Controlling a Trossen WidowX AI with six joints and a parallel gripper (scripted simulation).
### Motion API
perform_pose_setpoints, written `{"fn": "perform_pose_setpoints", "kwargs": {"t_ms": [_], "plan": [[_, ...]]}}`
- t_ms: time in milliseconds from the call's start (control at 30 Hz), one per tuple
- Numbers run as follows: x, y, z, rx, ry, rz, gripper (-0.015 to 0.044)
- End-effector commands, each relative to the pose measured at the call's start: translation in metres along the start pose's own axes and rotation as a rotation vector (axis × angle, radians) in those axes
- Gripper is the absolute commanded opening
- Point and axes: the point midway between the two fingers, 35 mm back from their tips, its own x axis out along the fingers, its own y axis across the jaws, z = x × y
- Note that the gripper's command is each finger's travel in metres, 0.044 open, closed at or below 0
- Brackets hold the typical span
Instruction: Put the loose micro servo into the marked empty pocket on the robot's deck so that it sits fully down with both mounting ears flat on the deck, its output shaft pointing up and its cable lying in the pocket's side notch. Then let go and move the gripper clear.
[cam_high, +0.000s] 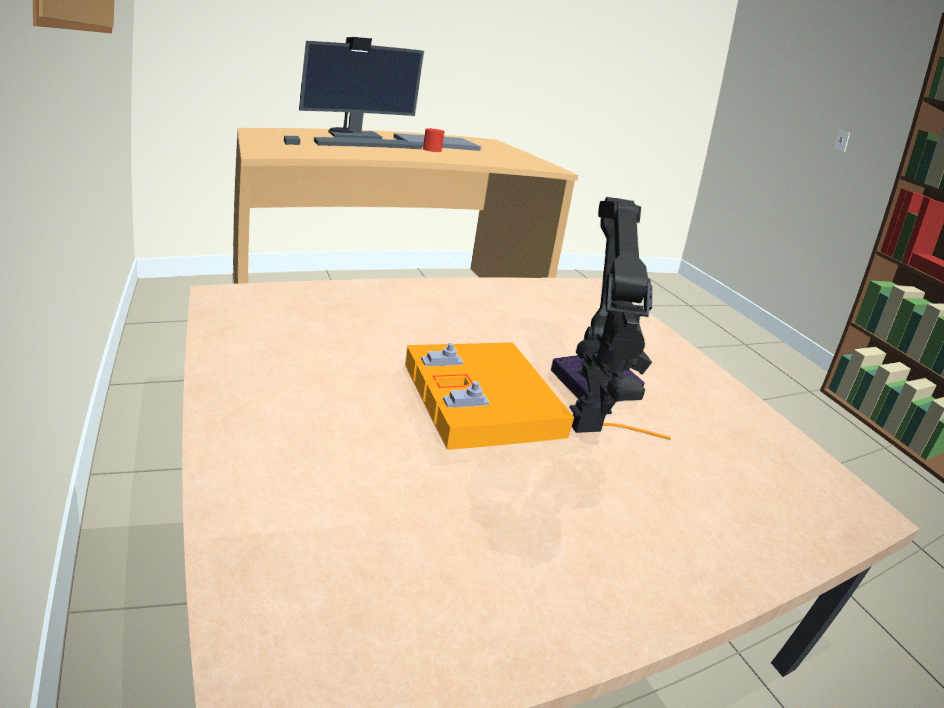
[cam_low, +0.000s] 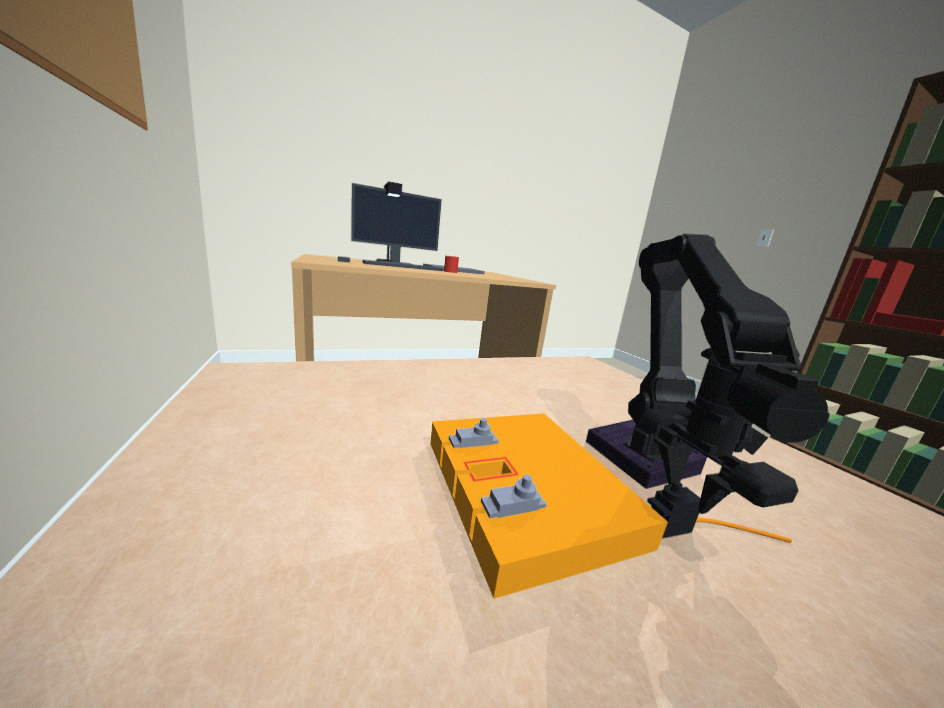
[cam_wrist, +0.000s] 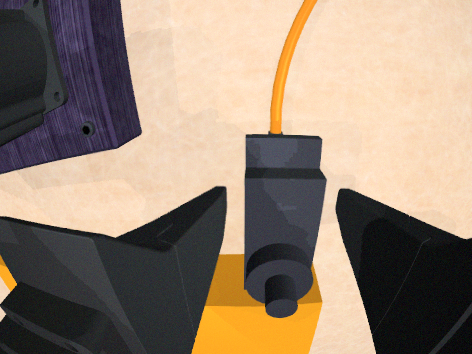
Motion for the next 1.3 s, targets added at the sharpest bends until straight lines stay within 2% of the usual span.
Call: {"fn": "perform_pose_setpoints", "kwargs": {"t_ms": [0,200,300,333,833,1267], "plan": [[0.001,0.001,-0.001,-0.005,0.005,0.002,0.0125],[0.001,0.001,-0.001,-0.005,0.005,0.002,0.0085],[-0.004,0.0,-0.001,-0.005,0.005,0.002,0.0006],[-0.006,-0.001,-0.001,-0.005,0.005,0.002,0.0],[-0.074,0.003,0.001,-0.005,0.004,0.002,0.0],[-0.077,0.009,0.005,-0.005,0.004,0.003,0.0]]}}
